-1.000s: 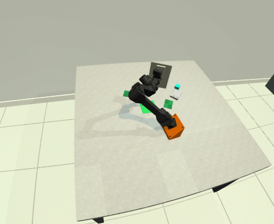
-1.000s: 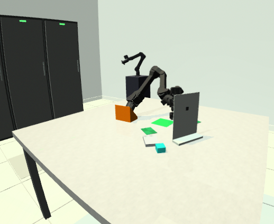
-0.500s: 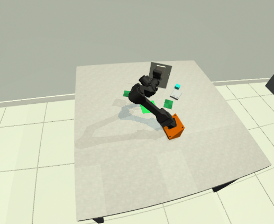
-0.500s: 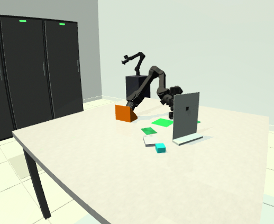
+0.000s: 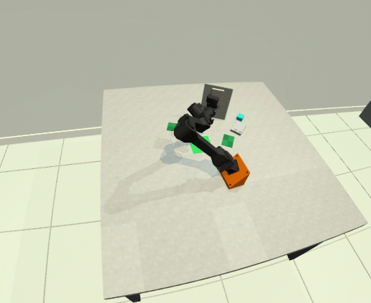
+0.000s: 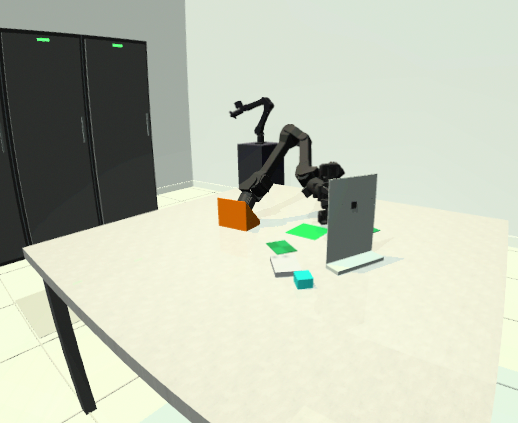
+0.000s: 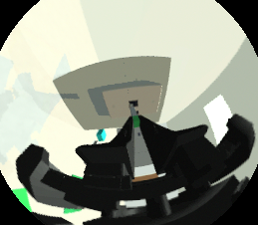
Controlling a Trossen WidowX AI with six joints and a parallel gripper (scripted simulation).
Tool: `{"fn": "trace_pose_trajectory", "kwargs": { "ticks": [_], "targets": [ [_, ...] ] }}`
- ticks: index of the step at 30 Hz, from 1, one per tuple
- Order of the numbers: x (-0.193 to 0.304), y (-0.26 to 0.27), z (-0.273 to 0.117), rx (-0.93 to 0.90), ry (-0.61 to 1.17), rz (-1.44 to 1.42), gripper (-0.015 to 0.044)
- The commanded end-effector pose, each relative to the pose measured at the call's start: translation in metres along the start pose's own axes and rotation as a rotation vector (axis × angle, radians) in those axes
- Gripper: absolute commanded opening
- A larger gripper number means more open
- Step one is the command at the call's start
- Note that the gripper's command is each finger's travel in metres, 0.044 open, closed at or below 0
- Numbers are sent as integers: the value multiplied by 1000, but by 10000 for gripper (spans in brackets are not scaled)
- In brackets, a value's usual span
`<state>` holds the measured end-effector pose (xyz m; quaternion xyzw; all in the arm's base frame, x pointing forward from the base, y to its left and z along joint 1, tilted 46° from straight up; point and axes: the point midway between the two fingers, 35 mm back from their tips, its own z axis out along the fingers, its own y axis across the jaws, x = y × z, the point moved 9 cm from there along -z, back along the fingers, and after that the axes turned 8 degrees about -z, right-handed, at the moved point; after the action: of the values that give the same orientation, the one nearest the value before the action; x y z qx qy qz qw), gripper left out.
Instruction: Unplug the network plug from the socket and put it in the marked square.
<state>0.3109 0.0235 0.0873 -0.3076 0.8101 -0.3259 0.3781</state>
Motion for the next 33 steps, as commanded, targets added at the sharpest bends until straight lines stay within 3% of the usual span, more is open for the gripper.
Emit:
{"fn": "trace_pose_trajectory", "kwargs": {
  "ticks": [1, 33],
  "targets": [
    [1, 0, -3, 1, 3, 4, 0],
    [3, 1, -19, 1, 3, 3, 0]
  ]
}}
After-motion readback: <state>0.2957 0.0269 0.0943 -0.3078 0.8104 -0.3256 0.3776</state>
